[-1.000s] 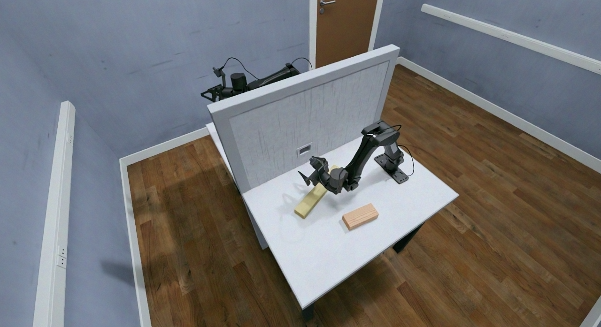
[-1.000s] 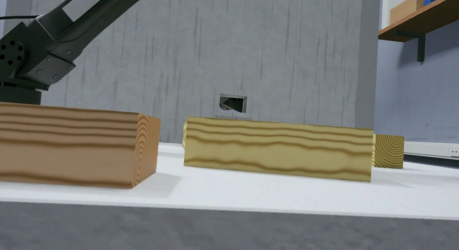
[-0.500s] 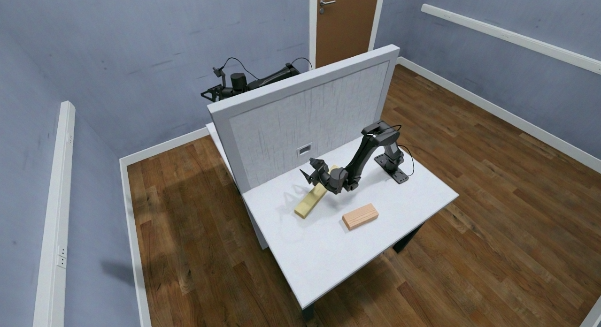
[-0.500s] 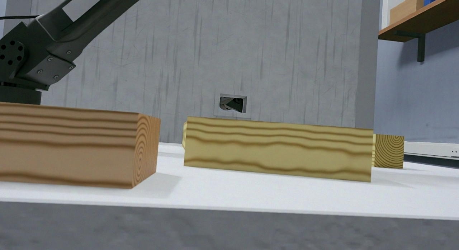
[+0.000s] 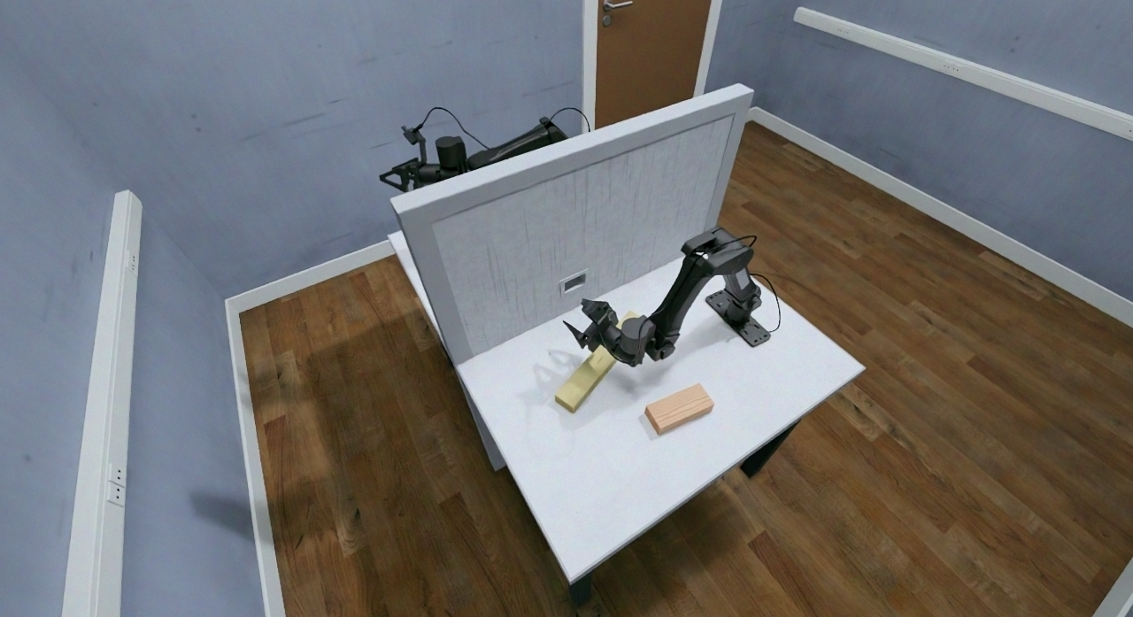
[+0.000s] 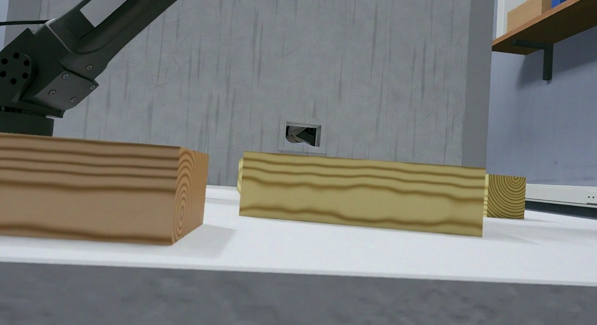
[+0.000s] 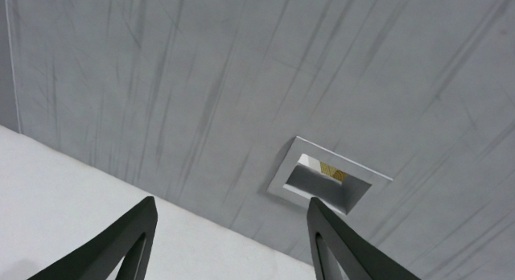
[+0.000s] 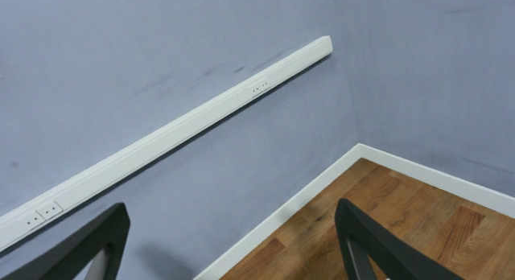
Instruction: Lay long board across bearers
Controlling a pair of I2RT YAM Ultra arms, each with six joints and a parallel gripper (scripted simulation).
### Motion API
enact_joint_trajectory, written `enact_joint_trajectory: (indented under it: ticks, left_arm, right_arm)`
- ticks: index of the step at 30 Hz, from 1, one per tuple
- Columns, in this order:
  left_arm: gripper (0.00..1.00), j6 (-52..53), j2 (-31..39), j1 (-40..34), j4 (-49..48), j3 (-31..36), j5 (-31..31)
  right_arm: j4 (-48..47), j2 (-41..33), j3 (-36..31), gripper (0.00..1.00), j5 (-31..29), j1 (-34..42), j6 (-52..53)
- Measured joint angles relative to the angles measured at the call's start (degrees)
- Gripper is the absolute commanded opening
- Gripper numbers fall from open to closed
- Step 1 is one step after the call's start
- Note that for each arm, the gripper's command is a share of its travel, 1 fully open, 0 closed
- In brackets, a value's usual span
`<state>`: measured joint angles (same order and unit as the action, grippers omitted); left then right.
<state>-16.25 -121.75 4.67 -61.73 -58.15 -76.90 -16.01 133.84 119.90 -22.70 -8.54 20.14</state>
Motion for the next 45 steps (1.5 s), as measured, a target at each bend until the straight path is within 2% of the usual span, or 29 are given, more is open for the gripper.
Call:
enact_joint_trajectory:
  ticks: [10, 15, 29, 41, 45]
  left_arm:
    - [0.76, -2.4, 0.42, -1.22, 6.8, -2.08, 6.62]
    - [0.76, -3.28, 1.09, -2.01, 13.31, -3.69, 11.87]
    - [0.76, -5.09, 4.2, -5.03, 36.17, -9.77, 27.67]
    - [0.76, -7.96, 6.47, -8.15, 60.72, -16.41, 44.3]
    - [0.76, -8.7, 6.45, -9.16, 67.06, -18.4, 48.33]
  right_arm:
    - [1.49, -5.55, -3.98, 1.0, 1.84, 0.79, -1.62]
    - [2.27, -10.19, -8.02, 1.0, 3.13, 1.18, -2.82]
    - [4.94, -23.93, -18.82, 1.0, 7.58, 3.06, -6.54]
    - [8.39, -38.32, -31.17, 1.0, 11.67, 4.2, -10.43]
    - [8.83, -41.46, -33.03, 1.0, 12.72, 4.74, -11.32]
